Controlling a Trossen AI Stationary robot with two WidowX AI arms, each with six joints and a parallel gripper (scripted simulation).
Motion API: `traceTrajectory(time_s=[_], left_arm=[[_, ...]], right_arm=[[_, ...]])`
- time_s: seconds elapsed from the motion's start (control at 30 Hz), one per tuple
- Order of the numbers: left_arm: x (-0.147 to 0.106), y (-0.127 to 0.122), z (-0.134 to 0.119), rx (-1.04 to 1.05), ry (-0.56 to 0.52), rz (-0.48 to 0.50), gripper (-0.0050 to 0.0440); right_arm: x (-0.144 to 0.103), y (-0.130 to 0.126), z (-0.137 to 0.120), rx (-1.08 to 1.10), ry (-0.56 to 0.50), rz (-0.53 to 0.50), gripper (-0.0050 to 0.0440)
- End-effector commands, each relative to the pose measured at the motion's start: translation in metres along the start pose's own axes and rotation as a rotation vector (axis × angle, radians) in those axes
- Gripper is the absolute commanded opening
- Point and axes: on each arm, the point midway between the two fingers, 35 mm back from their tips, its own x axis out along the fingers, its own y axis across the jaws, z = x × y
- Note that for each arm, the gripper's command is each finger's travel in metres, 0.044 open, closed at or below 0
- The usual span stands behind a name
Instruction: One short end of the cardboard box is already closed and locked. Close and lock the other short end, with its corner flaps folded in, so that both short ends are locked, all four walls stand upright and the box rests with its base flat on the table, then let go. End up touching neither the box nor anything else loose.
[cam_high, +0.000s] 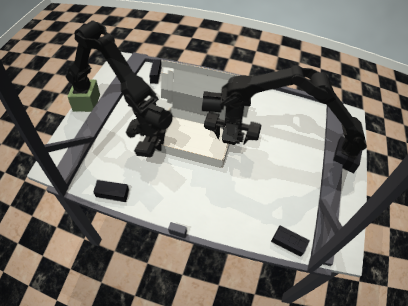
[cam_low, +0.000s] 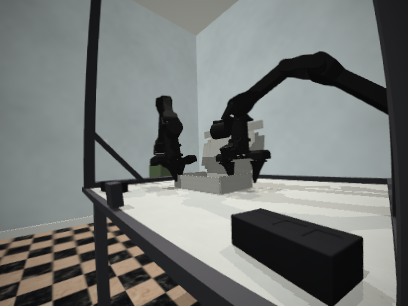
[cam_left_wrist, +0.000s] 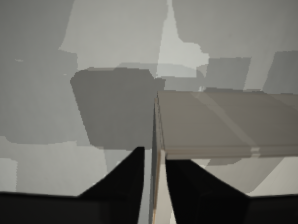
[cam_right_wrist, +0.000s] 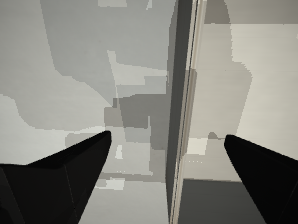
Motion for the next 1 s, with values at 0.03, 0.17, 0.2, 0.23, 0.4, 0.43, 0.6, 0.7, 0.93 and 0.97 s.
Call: traceTrajectory(time_s=[0.03, 0.17, 0.2, 0.23, 0.4, 0.43, 0.6, 0.7, 0.93, 0.97], left_arm=[[-0.009, 0.003, -0.008, -0.002, 0.026, 0.014, 0.0062], [-0.009, 0.003, -0.008, -0.002, 0.026, 0.014, 0.0062], [-0.009, 0.003, -0.008, -0.002, 0.026, 0.014, 0.0062], [-0.009, 0.003, -0.008, -0.002, 0.026, 0.014, 0.0062], [-0.009, 0.003, -0.008, -0.002, 0.026, 0.014, 0.0062], [-0.009, 0.003, -0.008, -0.002, 0.026, 0.014, 0.0062], [-0.009, 0.003, -0.008, -0.002, 0.026, 0.014, 0.0062], [-0.009, 0.003, -0.008, -0.002, 0.026, 0.014, 0.0062], [-0.009, 0.003, -0.008, -0.002, 0.026, 0.014, 0.0062], [-0.009, 0.003, -0.008, -0.002, 0.026, 0.014, 0.0062]], right_arm=[[-0.072, -0.005, 0.001, 0.006, -0.011, -0.065, 0.044], [-0.073, -0.005, 0.001, 0.005, -0.012, -0.065, 0.044], [-0.073, -0.005, 0.001, 0.005, -0.012, -0.065, 0.044], [-0.073, -0.005, 0.001, 0.005, -0.012, -0.065, 0.044], [-0.073, -0.005, 0.001, 0.005, -0.012, -0.065, 0.044], [-0.073, -0.005, 0.001, 0.005, -0.012, -0.065, 0.044], [-0.073, -0.005, 0.001, 0.005, -0.012, -0.065, 0.044], [-0.073, -0.004, 0.003, 0.005, -0.012, -0.065, 0.044], [-0.079, 0.043, 0.054, 0.005, -0.015, -0.063, 0.044], [-0.079, 0.05, 0.06, 0.005, -0.015, -0.062, 0.044]])
